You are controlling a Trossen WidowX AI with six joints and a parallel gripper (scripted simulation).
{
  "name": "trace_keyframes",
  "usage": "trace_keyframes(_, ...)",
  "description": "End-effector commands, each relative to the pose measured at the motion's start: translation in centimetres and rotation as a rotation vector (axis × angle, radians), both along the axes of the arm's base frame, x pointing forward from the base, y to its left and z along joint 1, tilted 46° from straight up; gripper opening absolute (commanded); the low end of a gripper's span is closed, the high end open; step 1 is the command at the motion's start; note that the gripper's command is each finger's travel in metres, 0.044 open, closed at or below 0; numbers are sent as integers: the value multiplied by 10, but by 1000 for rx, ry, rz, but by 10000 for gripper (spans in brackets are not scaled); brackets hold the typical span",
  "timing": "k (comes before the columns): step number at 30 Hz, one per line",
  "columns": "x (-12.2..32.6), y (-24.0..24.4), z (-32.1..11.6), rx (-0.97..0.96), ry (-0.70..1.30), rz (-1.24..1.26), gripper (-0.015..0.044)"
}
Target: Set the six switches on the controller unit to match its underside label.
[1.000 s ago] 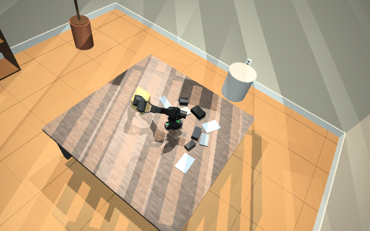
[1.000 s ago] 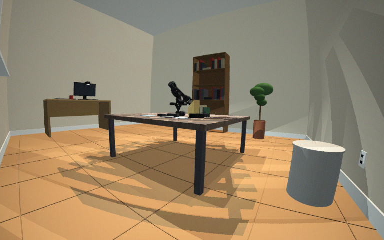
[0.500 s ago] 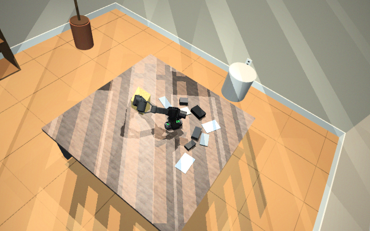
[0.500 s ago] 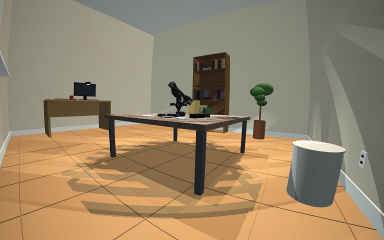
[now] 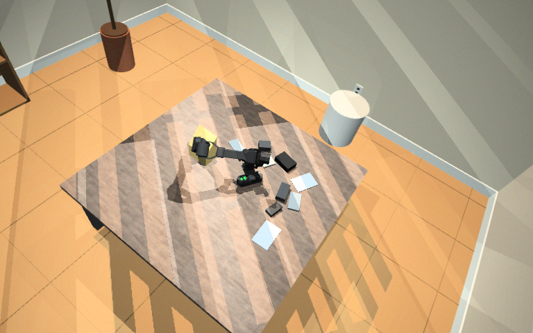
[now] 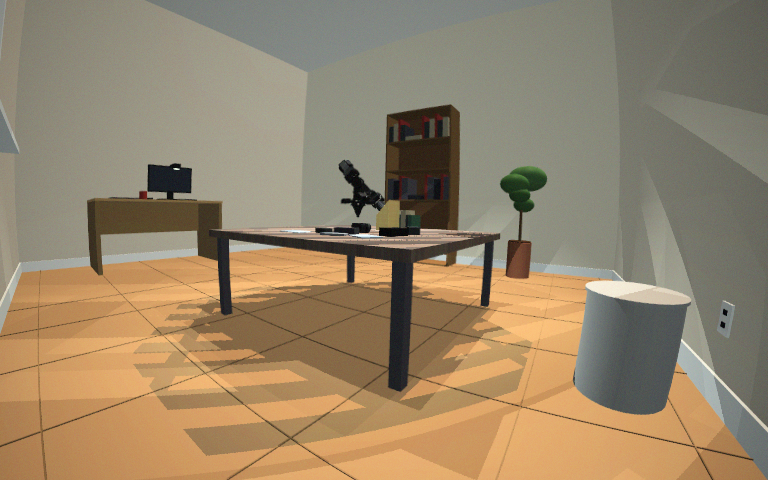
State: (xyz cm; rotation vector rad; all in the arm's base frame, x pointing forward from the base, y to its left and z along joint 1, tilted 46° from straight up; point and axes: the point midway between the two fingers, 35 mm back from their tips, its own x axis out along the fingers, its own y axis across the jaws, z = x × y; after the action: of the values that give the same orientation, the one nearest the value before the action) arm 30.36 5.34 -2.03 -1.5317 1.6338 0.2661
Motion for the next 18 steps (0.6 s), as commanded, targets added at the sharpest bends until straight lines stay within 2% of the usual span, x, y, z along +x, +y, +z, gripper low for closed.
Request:
trace_keyframes(1, -9, 17, -14, 6, -2, -2, 0)
trace_keyframes(18, -7, 5, -29, 6, -3, -2, 0)
